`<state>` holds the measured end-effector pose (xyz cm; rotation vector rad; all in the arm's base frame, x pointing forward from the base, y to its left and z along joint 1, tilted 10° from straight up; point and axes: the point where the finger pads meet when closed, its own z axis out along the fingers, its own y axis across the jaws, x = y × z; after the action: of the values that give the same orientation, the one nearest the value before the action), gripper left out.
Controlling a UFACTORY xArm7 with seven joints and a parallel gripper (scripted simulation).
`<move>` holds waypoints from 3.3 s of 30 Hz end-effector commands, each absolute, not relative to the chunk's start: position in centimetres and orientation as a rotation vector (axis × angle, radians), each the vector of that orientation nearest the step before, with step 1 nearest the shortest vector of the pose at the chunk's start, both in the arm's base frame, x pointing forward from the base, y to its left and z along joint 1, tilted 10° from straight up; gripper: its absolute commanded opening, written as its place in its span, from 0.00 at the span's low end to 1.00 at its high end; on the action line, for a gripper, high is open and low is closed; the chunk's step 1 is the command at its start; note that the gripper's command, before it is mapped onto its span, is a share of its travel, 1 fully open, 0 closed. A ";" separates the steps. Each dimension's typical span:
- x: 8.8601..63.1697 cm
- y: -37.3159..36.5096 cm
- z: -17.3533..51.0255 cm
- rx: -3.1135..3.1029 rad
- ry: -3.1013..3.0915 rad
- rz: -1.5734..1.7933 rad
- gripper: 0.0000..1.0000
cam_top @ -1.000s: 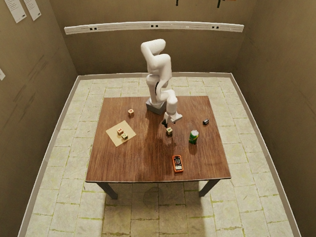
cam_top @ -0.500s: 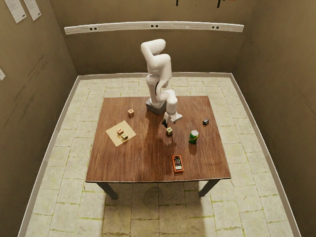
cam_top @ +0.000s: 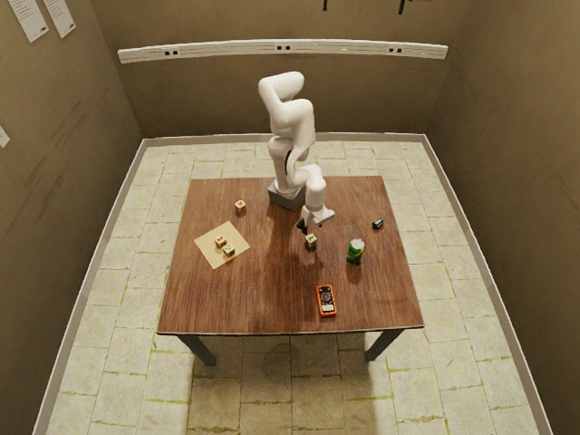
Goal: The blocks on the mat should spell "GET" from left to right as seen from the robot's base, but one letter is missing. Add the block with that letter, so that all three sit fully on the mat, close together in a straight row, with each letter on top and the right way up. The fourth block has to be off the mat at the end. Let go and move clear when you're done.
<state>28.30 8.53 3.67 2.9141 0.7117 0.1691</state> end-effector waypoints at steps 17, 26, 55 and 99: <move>28.7 8.4 2.1 2.913 0.712 0.173 0.84; 28.8 8.3 0.9 2.914 0.712 0.173 0.84; 29.2 8.0 -1.1 2.914 0.712 0.174 0.84; 29.2 8.0 -1.4 2.914 0.712 0.173 0.84</move>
<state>29.11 7.97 -1.45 2.9144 0.7114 0.1704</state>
